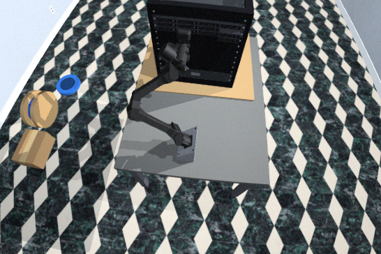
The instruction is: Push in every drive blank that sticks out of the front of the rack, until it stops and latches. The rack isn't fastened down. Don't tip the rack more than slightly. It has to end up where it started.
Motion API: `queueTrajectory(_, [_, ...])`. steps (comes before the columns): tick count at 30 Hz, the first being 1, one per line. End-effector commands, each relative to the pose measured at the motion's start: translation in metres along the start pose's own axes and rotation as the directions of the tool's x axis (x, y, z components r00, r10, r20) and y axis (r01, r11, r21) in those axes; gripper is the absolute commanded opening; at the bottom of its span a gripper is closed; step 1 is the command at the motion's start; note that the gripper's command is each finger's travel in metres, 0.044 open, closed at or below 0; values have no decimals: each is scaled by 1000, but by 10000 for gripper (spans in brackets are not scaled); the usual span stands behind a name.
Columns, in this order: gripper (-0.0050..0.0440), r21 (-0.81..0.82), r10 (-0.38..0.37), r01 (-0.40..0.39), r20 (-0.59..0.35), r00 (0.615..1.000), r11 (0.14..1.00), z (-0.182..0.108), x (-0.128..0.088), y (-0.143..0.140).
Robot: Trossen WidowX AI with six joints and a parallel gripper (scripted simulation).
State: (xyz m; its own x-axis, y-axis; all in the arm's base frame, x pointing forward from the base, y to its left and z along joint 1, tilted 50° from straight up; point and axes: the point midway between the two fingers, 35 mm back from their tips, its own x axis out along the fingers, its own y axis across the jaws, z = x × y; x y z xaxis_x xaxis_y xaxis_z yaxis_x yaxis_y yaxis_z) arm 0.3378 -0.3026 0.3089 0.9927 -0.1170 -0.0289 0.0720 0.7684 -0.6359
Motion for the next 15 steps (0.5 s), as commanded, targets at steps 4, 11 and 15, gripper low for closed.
queueTrajectory(4, [-50, -15, -12, 12, 6, 1000, 1000, 3, 4, 1])
queueTrajectory(11, [-50, -15, -12, 12, 6, 1000, 1000, 3, 14, 1])
queueTrajectory(15, [-50, -15, -12, 12, 6, 1000, 1000, 3, 14, 1])
